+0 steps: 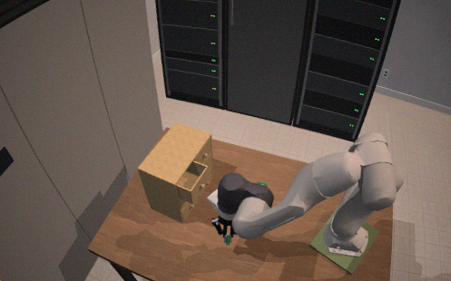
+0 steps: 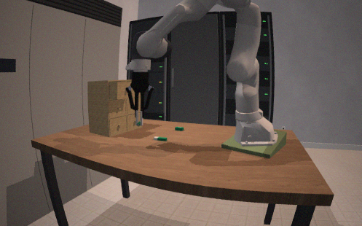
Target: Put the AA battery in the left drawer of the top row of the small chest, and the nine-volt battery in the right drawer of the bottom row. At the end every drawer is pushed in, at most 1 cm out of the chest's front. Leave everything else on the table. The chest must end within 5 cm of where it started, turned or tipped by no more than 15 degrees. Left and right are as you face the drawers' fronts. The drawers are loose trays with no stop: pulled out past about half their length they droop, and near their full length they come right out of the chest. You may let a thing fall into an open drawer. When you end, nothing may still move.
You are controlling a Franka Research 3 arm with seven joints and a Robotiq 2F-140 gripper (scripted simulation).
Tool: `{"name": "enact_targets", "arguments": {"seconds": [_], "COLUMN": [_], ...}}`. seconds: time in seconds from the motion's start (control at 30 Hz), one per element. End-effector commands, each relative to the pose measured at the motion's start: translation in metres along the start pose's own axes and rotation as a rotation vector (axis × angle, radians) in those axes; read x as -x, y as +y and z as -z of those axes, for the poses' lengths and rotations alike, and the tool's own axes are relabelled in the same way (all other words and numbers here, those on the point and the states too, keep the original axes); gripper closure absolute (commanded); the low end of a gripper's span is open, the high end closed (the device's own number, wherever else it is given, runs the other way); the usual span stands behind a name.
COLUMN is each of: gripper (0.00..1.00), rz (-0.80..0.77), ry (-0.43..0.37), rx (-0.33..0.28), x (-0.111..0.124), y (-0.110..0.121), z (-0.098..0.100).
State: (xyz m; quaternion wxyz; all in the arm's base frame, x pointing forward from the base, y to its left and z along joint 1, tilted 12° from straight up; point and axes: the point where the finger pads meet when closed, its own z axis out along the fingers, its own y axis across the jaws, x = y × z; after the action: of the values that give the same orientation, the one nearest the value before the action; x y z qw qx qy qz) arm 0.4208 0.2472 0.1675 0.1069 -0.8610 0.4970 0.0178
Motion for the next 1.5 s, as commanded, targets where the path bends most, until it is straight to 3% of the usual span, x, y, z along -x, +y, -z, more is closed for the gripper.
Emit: {"name": "enact_targets", "arguments": {"seconds": [0.0, 0.2, 0.33, 0.4, 0.43, 0.57, 0.6, 0.73, 0.77, 0.97, 1.0, 1.17, 1.2, 1.37, 1.4, 1.47], "gripper": [0.94, 0.94, 0.94, 0.94, 0.94, 0.94, 0.94, 0.94, 0.94, 0.94, 0.94, 0.94, 0.94, 0.94, 0.94, 0.94], "rz": [0.018, 0.006, -0.22, -0.22, -0.33, -0.33, -0.459, -0.459, -0.599, -0.604, -0.761, -0.761, -0.906, -0.924, -1.06, -1.09], "ry": [-0.012, -0.012, -0.008, -0.008, -0.006, -0.006, -0.004, -0.004, -0.002, -0.002, 0.001, 0.001, 0.003, 0.003, 0.005, 0.006], "rx": [0.024, 0.024, 0.026, 0.026, 0.027, 0.027, 0.028, 0.028, 0.028, 0.028, 0.029, 0.029, 0.029, 0.029, 0.029, 0.029], "x": [0.003, 0.002, -0.014, -0.014, -0.022, -0.022, -0.031, -0.031, -0.042, -0.042, -0.053, -0.053, -0.065, -0.065, -0.077, -0.077], "y": [0.008, 0.008, 0.008, 0.008, 0.008, 0.008, 0.009, 0.009, 0.009, 0.009, 0.01, 0.01, 0.011, 0.011, 0.013, 0.013], "z": [-0.002, -0.002, -0.002, -0.002, -0.003, -0.003, -0.003, -0.003, -0.003, -0.003, -0.003, -0.003, -0.003, -0.003, -0.003, -0.003]}}
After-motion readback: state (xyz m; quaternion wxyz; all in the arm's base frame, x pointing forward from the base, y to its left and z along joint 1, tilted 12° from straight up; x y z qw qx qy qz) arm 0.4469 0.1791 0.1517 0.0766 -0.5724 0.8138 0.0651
